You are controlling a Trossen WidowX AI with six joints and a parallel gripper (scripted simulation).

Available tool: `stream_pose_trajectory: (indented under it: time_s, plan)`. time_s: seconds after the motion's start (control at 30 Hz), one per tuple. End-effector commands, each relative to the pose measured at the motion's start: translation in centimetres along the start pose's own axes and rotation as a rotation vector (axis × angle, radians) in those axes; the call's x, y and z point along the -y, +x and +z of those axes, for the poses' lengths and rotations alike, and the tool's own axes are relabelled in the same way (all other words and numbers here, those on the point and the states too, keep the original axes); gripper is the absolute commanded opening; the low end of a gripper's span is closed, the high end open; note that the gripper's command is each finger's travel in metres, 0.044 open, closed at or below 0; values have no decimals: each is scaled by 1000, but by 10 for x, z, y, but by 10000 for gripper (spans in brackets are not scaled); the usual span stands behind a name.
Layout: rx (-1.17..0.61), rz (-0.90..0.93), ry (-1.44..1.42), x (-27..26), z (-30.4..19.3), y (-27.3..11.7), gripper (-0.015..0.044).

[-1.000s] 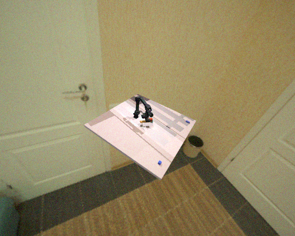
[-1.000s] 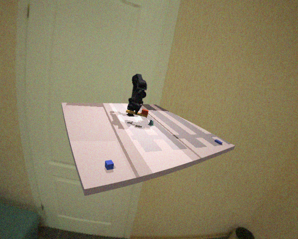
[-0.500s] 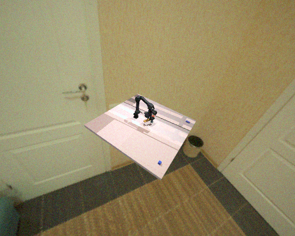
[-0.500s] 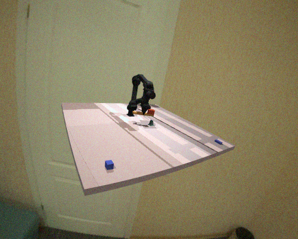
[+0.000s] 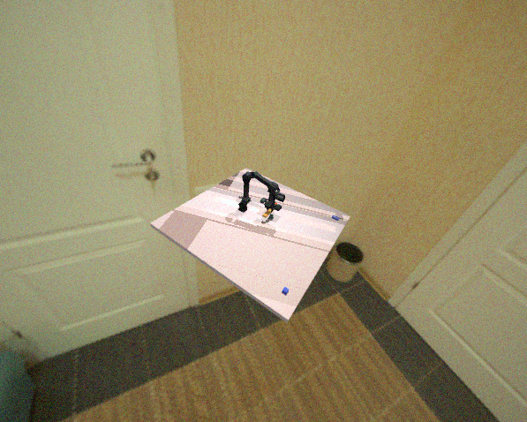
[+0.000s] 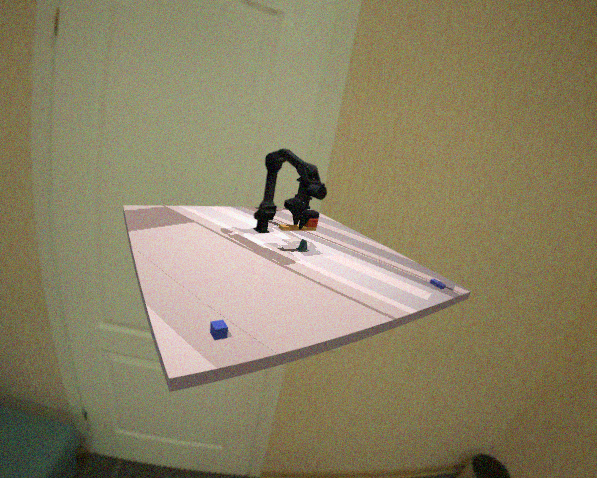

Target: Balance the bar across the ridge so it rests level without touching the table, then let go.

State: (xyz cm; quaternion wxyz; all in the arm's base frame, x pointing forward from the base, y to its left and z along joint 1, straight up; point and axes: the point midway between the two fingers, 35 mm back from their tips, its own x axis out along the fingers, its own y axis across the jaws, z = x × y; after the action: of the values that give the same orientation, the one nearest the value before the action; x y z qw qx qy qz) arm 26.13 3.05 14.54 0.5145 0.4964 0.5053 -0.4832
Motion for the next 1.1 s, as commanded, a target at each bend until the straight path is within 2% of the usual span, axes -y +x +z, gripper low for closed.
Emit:
stream_pose_trajectory:
  time_s: [0.0,1.07]
  plan:
    - [1,2,-90,-4,-13,-1,0]
    - [0,2,-132,-10,-19,41,0]
